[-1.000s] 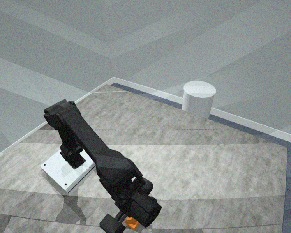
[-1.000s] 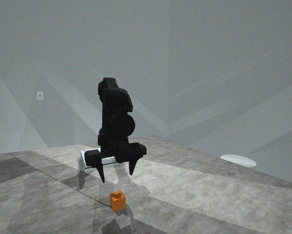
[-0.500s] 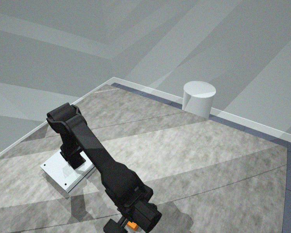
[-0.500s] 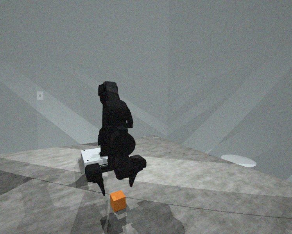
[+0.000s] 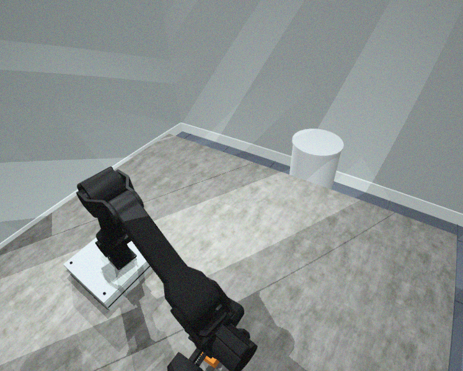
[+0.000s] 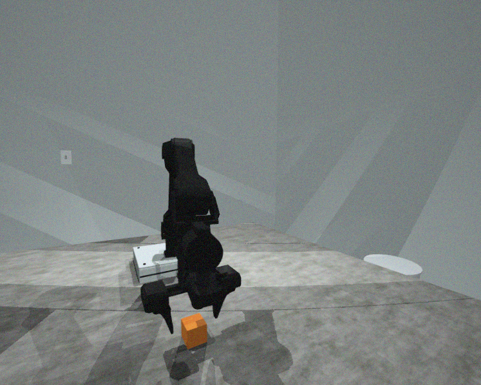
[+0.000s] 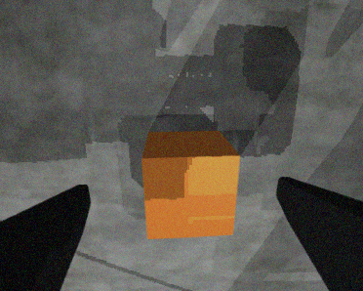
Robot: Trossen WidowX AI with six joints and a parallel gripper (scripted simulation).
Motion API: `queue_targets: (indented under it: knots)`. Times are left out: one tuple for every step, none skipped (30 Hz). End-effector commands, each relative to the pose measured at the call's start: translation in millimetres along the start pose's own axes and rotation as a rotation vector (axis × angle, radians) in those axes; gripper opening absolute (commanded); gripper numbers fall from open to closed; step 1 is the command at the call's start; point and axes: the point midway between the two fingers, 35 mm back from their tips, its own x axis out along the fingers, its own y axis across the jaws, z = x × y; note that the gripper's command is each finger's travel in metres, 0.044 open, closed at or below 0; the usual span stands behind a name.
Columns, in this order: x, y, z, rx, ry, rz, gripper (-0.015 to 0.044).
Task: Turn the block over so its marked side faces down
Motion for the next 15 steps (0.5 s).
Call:
queue_targets:
  knots:
    - [6.9, -0.6, -0.8, 0.004, 0.002, -0.005, 0.0440]
    - [8.3, -0.6, -0.9, 0.004, 0.002, -0.005, 0.0440]
    - [9.1, -0.6, -0.9, 0.004, 0.002, -0.005, 0.0440]
    - [9.3, -0.6, -1.0, 0.004, 0.002, -0.005, 0.0440]
    - [9.3, -0.6, -1.0, 0.004, 0.002, -0.005, 0.0414]
    - [9.3, -0.6, -1.0, 0.004, 0.002, -0.005, 0.0387]
    - [9.3, -0.6, -1.0, 0.004, 0.002, -0.005, 0.0361]
    - [9.3, -0.6, -1.0, 0.004, 0.002, -0.005, 0.0335]
    - [9.3, -0.6, -1.0, 0.004, 0.002, -0.005, 0.0309]
    - [9.3, -0.6, -1.0, 0.004, 0.002, -0.005, 0.0282]
    - [9.3, -0.6, -1.0, 0.004, 0.002, -0.005, 0.0256]
    - [9.3, -0.6, -1.0, 0.004, 0.002, -0.005, 0.0230]
    - [9.3, -0.6, -1.0, 0.004, 0.002, -0.005, 0.0204]
    - [9.3, -0.6, -1.0, 0.004, 0.002, -0.005, 0.0177]
    - [9.3, -0.6, -1.0, 0.004, 0.002, -0.005, 0.0171]
